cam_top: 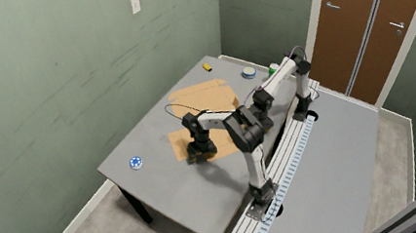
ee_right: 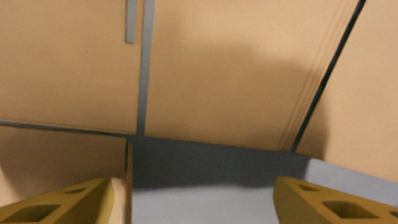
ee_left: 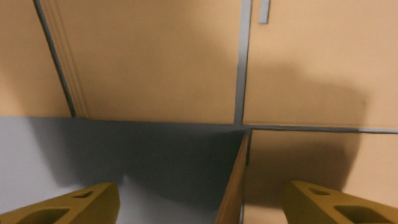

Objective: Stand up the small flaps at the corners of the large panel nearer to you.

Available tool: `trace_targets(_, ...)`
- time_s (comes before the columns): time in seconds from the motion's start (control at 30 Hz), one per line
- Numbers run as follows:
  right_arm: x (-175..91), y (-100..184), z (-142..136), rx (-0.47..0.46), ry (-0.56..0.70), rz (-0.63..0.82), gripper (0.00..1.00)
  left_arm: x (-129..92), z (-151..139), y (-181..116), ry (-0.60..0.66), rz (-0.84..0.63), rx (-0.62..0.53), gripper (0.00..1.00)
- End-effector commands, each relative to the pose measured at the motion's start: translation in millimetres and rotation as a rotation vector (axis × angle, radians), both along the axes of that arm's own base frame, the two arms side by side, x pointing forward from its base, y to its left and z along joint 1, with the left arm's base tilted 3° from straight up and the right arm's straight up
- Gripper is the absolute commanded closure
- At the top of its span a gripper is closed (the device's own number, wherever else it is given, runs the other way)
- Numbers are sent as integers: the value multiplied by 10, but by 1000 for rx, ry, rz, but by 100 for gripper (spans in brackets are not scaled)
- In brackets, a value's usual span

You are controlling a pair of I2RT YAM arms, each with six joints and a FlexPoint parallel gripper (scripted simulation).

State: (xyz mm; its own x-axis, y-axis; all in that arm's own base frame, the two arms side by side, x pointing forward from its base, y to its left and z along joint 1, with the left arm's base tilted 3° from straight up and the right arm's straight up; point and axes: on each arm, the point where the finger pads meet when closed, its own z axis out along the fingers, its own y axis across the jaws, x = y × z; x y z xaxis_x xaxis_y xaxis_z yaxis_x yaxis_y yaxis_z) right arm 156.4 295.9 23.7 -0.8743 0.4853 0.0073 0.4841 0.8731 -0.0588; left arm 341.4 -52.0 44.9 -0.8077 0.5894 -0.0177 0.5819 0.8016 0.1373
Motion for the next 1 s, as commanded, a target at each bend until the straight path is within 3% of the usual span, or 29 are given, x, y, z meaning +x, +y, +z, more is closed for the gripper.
trace_targets(0.0,94,-20,42,61,-34,-93,23,-5,-137,5,-2,11,22,23)
trace_targets(0.1,101,-26,56,76,-50,-197,23,-5,-137,5,-2,11,22,23)
trace_targets(0.43,80,-17,110,131,-94,-188,23,-5,-137,5,-2,11,22,23)
trace_targets(0.5,60,-53,-39,88,-75,-188,23,-5,-137,5,-2,11,22,23)
trace_targets(0.6,129,81,263,166,-105,-188,23,-5,-137,5,-2,11,22,23)
trace_targets(0.97,64,-12,839,167,-113,-185,23,-5,-137,5,-2,11,22,23)
